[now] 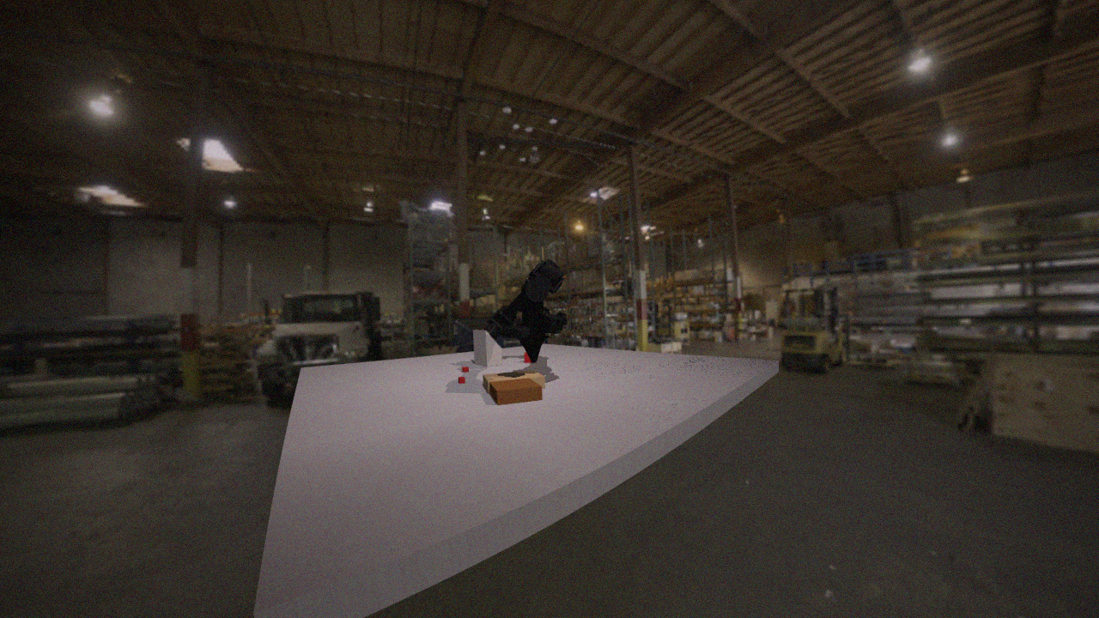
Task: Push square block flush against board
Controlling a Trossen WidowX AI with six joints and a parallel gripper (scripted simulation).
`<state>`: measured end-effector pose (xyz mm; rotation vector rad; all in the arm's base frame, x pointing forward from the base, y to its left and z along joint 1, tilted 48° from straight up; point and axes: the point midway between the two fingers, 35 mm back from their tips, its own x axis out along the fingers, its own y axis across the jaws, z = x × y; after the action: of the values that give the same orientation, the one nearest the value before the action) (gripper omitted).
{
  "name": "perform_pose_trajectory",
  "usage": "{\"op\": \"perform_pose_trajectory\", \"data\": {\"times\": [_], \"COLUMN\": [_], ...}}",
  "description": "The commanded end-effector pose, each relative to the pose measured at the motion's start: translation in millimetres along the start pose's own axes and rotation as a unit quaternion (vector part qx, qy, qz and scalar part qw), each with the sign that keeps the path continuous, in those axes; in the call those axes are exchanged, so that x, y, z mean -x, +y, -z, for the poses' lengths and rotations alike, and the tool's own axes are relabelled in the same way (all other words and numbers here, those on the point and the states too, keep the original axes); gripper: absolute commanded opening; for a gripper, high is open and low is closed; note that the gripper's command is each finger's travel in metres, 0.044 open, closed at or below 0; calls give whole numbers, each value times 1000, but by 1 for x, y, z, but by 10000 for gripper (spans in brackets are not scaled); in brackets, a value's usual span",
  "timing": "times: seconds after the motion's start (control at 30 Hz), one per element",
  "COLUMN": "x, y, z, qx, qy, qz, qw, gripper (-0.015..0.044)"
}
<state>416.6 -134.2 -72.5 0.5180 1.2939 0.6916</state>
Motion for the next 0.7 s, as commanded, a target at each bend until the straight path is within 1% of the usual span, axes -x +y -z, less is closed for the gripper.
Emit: {"op": "perform_pose_trajectory", "data": {"times": [0.0,0.33,0.67], "x": [2,3,3], "y": [-8,-27,-46], "z": [4,16,30], "qx": [-59,-230,-395], "qy": [-1,-2,-2], "qz": [3,4,4], "qw": [998,973,919], "gripper": [0,0,0]}}
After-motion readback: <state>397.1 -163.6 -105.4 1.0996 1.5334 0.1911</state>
